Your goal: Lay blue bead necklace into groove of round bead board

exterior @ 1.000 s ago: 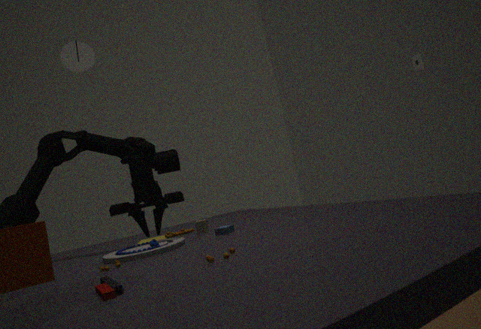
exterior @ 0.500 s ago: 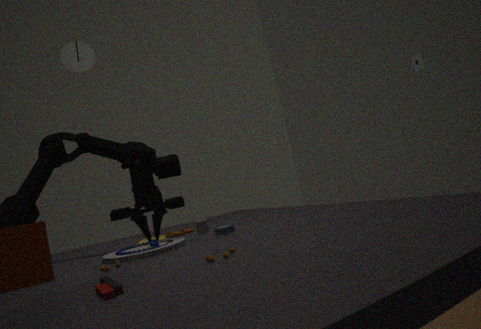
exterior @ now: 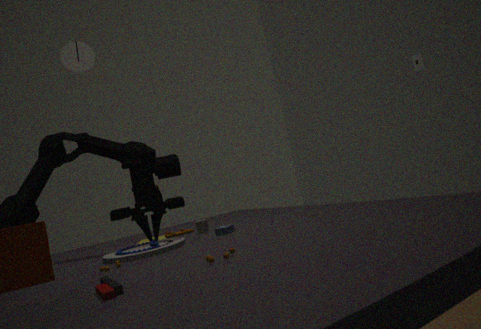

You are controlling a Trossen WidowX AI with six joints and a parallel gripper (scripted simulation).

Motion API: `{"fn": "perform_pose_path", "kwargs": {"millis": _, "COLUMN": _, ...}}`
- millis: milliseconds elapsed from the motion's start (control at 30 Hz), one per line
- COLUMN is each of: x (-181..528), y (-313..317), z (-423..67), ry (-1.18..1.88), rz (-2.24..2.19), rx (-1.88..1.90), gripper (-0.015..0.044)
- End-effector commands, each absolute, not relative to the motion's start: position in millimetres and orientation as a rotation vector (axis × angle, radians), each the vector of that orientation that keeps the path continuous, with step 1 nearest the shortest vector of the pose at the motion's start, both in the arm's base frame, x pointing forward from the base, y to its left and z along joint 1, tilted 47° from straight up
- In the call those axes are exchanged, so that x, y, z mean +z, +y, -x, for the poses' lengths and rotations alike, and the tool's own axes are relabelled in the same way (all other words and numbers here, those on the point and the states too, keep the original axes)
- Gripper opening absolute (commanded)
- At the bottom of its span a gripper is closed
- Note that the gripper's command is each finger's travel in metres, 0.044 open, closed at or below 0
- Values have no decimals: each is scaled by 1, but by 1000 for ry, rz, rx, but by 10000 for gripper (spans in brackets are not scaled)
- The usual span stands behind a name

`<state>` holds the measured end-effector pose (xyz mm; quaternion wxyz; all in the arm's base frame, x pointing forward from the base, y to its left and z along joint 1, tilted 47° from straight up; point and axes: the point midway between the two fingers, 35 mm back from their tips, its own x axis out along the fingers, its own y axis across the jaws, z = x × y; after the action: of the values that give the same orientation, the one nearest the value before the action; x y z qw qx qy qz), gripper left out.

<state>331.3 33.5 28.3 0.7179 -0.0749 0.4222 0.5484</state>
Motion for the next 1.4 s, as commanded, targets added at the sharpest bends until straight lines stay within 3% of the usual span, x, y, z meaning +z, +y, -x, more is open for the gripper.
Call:
{"fn": "perform_pose_path", "kwargs": {"millis": 0, "x": 29, "y": 34, "z": -331, "ry": 934, "rz": 166, "rx": 1214, "gripper": 0}}
{"fn": "perform_pose_path", "kwargs": {"millis": 1267, "x": 27, "y": 35, "z": -345, "ry": 934, "rz": 159, "rx": 1212, "gripper": 0}}
{"fn": "perform_pose_path", "kwargs": {"millis": 1367, "x": 30, "y": 33, "z": -346, "ry": 932, "rz": 168, "rx": 1213, "gripper": 79}}
